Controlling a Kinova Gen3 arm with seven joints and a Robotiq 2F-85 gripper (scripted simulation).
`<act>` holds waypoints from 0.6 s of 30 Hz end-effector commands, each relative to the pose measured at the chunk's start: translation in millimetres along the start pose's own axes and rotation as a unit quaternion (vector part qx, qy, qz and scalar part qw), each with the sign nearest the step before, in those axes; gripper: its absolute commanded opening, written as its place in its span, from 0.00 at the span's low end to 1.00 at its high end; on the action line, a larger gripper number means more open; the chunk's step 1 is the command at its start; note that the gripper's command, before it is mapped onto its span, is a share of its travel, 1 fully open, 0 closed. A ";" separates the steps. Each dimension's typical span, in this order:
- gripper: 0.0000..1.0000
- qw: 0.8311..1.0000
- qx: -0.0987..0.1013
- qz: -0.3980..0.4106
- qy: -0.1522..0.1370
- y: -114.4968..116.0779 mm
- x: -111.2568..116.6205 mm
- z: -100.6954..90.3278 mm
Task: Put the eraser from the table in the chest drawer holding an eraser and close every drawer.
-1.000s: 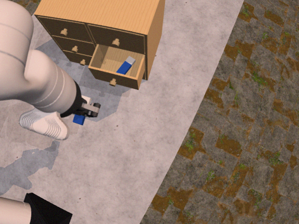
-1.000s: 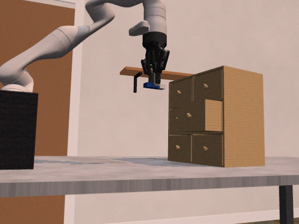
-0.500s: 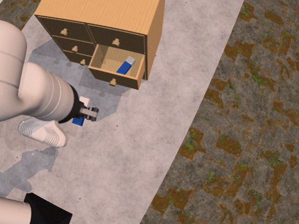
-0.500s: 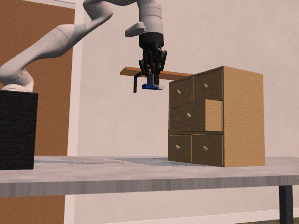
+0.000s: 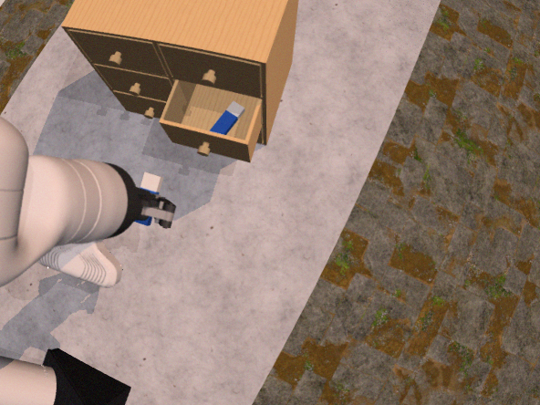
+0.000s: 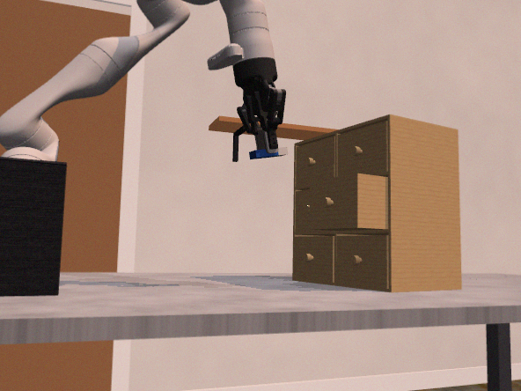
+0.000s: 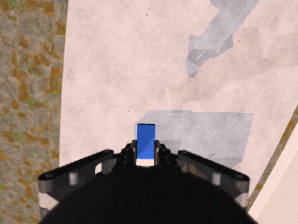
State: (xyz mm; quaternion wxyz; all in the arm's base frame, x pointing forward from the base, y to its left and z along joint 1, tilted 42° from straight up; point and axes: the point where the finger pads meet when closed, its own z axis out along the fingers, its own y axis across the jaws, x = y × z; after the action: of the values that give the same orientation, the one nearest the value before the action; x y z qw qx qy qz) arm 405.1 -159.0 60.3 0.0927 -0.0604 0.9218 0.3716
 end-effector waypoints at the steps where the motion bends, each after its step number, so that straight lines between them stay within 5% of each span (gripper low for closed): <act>1: 0.19 1.000 0.004 -0.001 -0.029 -1.8 0.3 -4.0; 18: 0.19 0.991 0.003 -0.002 -0.135 -1.4 2.8 -2.2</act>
State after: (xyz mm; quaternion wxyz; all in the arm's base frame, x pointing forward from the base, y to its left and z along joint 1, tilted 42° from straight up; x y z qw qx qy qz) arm 404.3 -156.7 60.1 0.1972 -0.0204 0.9044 0.3778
